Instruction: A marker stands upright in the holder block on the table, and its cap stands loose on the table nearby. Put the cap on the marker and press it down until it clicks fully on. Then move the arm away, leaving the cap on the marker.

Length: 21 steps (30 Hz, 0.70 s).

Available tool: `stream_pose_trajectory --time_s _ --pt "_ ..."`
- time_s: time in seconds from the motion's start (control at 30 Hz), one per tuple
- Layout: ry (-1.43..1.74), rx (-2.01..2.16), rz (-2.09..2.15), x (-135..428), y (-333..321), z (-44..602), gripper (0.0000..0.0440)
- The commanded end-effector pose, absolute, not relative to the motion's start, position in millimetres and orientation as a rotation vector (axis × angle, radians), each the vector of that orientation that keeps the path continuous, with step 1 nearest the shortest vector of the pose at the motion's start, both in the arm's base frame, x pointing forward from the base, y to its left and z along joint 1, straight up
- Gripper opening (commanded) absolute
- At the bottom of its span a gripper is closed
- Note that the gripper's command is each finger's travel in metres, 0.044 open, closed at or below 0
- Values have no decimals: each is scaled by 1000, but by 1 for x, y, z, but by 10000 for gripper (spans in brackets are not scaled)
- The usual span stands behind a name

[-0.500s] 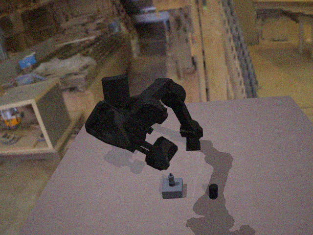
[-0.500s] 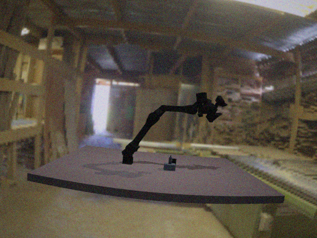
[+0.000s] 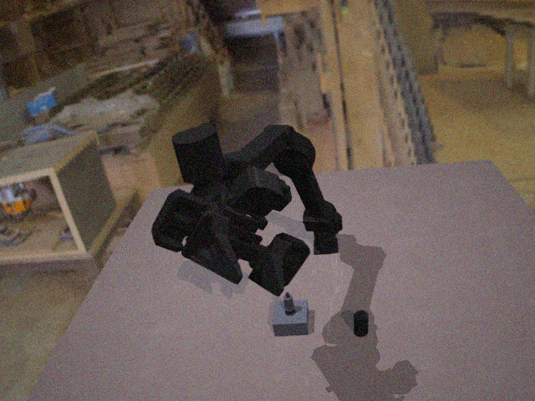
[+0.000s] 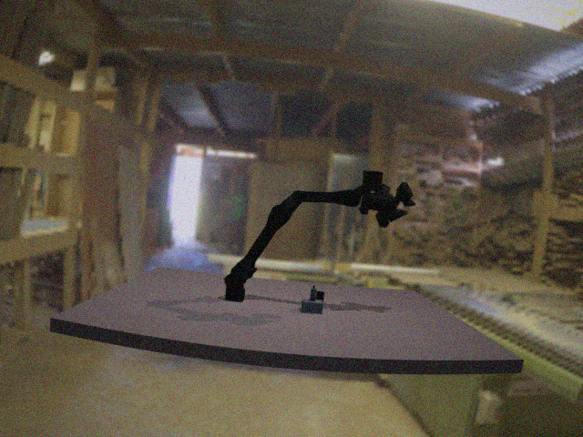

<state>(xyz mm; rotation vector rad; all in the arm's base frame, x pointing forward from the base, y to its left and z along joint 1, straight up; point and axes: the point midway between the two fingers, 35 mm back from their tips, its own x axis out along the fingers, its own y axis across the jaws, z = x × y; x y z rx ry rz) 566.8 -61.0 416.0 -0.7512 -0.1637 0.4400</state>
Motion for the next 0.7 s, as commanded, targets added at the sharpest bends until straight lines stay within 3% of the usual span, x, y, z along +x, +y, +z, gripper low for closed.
stream_pose_trajectory --time_s 0.0,0.67 --pt "-132 -747 446 564 -55 414 243" --pt "111 -699 496 544 -30 379 279"
